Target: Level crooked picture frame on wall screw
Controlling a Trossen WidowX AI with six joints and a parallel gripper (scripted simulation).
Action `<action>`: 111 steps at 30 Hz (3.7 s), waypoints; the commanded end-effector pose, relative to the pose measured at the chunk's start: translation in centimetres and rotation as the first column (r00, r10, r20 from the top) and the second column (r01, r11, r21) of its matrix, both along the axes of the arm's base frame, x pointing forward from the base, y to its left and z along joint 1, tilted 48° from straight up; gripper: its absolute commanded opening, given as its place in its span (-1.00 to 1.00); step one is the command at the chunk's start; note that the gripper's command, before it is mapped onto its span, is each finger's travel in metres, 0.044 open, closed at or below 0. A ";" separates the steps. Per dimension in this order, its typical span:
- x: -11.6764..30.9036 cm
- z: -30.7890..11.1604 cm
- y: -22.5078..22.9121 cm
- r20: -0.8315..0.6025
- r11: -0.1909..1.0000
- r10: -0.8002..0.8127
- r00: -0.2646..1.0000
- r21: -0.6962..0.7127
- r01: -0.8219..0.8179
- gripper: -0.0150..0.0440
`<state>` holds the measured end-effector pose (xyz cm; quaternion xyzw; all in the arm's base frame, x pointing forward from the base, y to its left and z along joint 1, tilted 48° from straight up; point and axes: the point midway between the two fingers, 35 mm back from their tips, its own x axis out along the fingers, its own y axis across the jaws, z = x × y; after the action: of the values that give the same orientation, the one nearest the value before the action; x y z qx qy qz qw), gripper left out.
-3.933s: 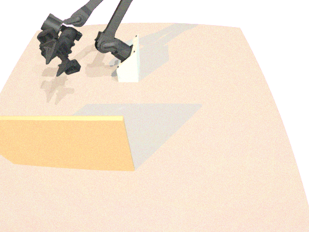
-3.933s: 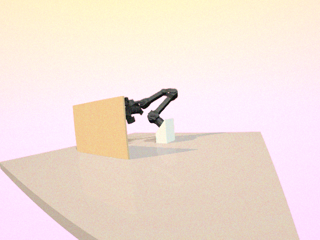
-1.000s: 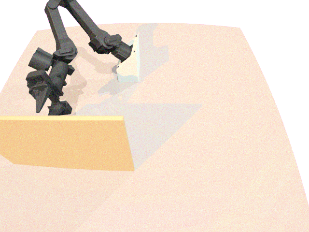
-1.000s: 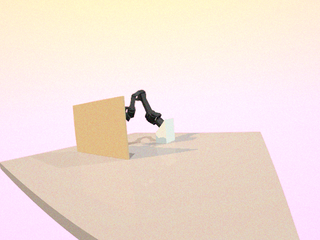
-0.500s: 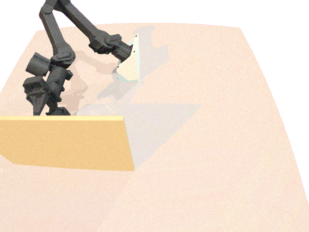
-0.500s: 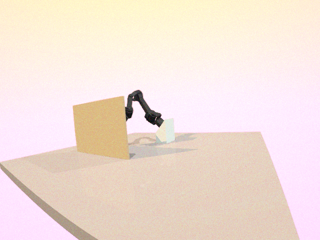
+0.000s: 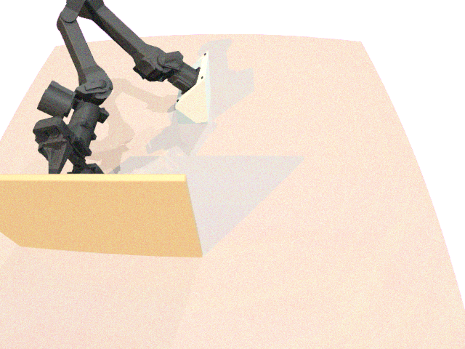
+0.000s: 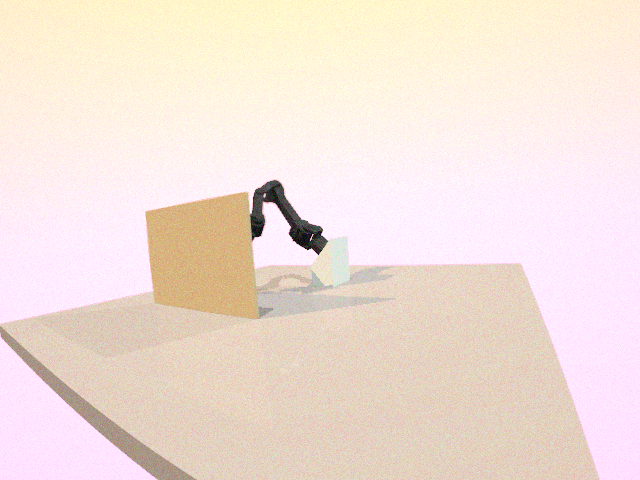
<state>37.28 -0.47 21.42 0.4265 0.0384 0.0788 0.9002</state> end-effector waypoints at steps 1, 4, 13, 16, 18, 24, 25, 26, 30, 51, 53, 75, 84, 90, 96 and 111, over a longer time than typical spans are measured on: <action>0.1 0.2 -0.1 0.007 1.000 -0.005 1.000 -0.001 0.005 0.39; 0.1 0.2 -0.1 0.007 1.000 -0.005 1.000 -0.001 0.005 0.39; 0.1 0.2 -0.1 0.007 1.000 -0.005 1.000 -0.001 0.005 0.39; 0.1 0.2 -0.1 0.007 1.000 -0.005 1.000 -0.001 0.005 0.39; 0.1 0.2 -0.1 0.007 1.000 -0.005 1.000 -0.001 0.005 0.39; 0.1 0.2 -0.1 0.007 1.000 -0.005 1.000 -0.001 0.005 0.39; 0.1 0.3 -0.1 0.007 1.000 -0.005 1.000 -0.001 0.005 0.39; 0.1 0.3 -0.1 0.007 1.000 -0.005 1.000 -0.001 0.005 0.39; 0.1 0.3 -0.1 0.007 1.000 -0.005 1.000 -0.001 0.005 0.39; 0.1 0.3 -0.1 0.007 1.000 -0.005 1.000 -0.001 0.005 -0.48; 0.1 0.3 -0.1 0.007 1.000 -0.005 1.000 -0.001 0.005 -0.49; 0.0 0.6 0.2 0.007 1.000 -0.005 1.000 -0.001 0.005 -0.49; 0.0 0.8 0.4 0.007 1.000 -0.005 1.000 -0.001 0.005 -0.49; 0.0 1.0 0.6 0.007 1.000 -0.005 1.000 0.000 0.005 -0.49; 0.0 1.1 0.6 0.007 1.000 -0.005 1.000 0.000 0.005 -0.49; 0.0 1.1 0.6 0.007 1.000 -0.005 1.000 0.000 0.005 -0.49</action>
<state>37.21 -0.03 22.11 0.4270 0.0378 0.0715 0.9006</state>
